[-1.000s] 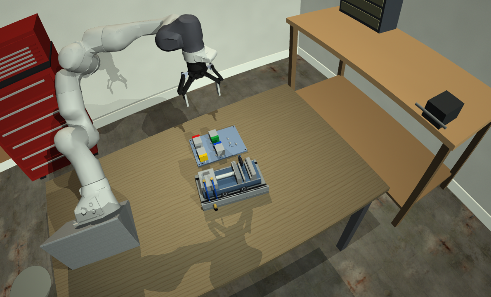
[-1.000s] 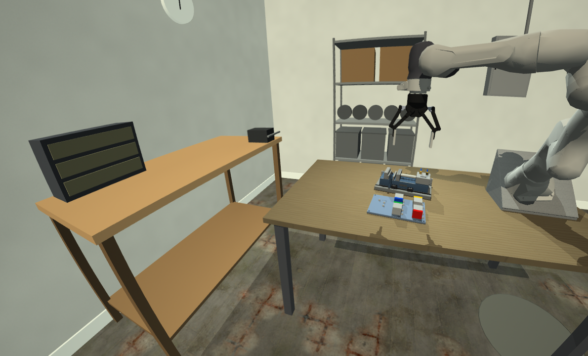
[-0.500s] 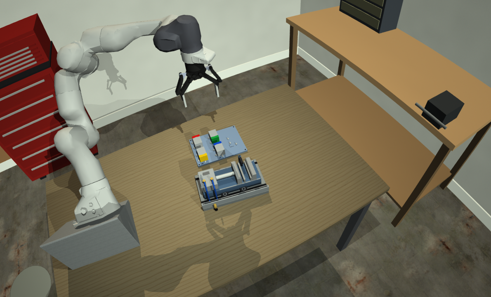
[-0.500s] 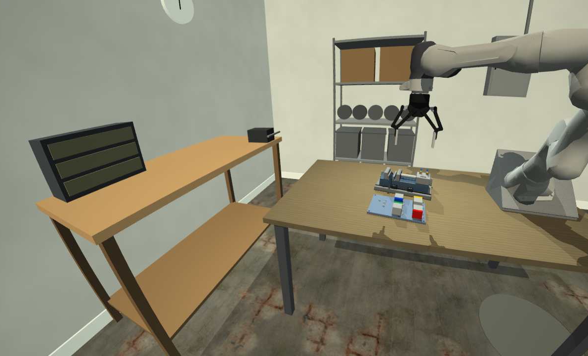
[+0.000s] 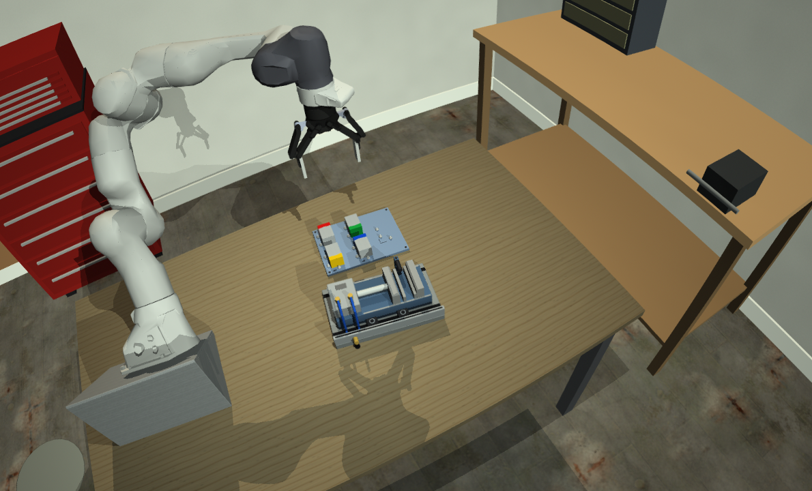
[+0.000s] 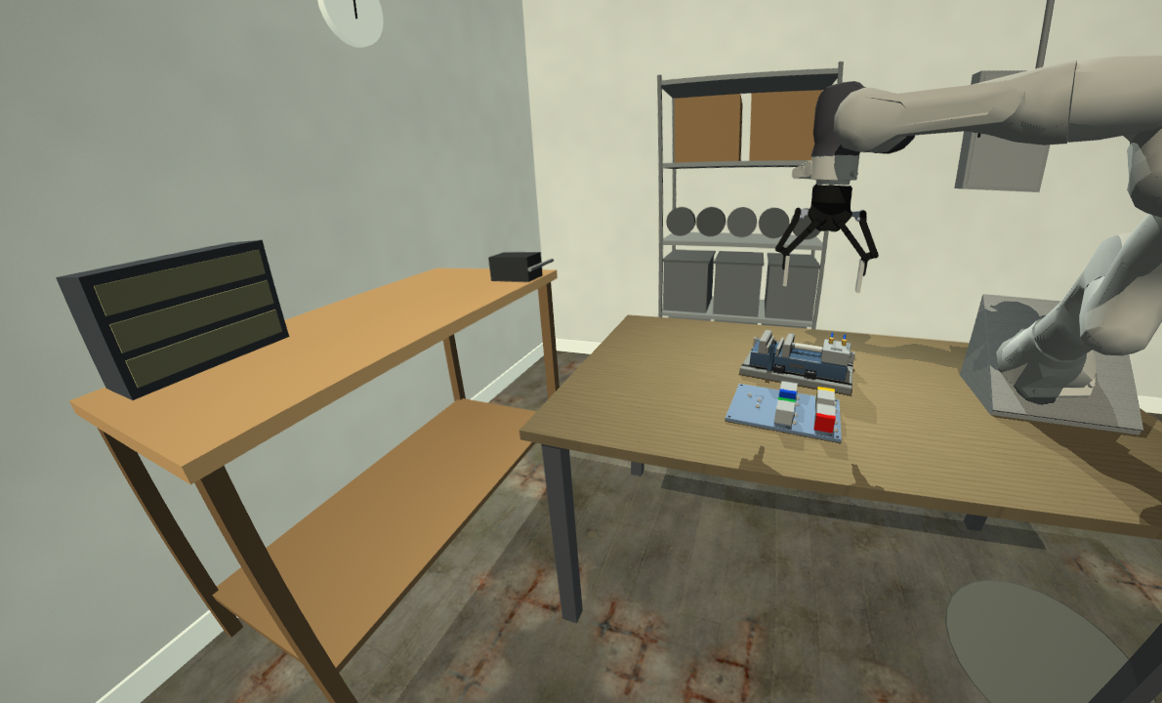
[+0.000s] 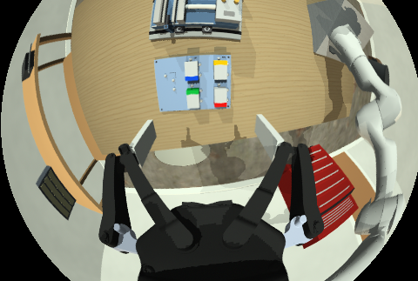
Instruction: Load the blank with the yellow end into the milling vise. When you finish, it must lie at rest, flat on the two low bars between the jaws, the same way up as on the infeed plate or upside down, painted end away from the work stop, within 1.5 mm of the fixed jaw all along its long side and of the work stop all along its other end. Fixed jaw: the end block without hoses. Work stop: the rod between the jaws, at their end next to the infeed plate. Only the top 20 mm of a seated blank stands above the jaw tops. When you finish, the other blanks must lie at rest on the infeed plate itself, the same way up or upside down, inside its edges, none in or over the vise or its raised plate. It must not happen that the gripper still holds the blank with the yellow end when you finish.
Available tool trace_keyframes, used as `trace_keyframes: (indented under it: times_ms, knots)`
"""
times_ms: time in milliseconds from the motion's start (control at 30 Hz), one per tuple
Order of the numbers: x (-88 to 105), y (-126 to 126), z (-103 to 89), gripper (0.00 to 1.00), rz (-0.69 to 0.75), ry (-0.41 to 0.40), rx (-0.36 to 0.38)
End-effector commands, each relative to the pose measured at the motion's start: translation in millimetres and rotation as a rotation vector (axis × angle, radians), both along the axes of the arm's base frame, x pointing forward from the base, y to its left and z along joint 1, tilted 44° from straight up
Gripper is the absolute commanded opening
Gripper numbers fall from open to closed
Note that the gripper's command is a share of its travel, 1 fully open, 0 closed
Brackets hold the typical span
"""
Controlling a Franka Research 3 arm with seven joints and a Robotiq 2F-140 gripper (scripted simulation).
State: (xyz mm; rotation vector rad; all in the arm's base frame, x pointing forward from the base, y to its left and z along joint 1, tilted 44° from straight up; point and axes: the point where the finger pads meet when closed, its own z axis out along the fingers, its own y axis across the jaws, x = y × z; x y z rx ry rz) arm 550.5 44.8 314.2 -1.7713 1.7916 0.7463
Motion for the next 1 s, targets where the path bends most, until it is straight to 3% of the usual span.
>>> trace_keyframes:
  times_ms: [0, 967]
  knots:
    - [-1.2, -2.2, -0.9, 1.0, -0.006, 0.006, -0.003]
    - [-4.8, -3.9, -2.0, 1.0, -0.006, 0.006, -0.003]
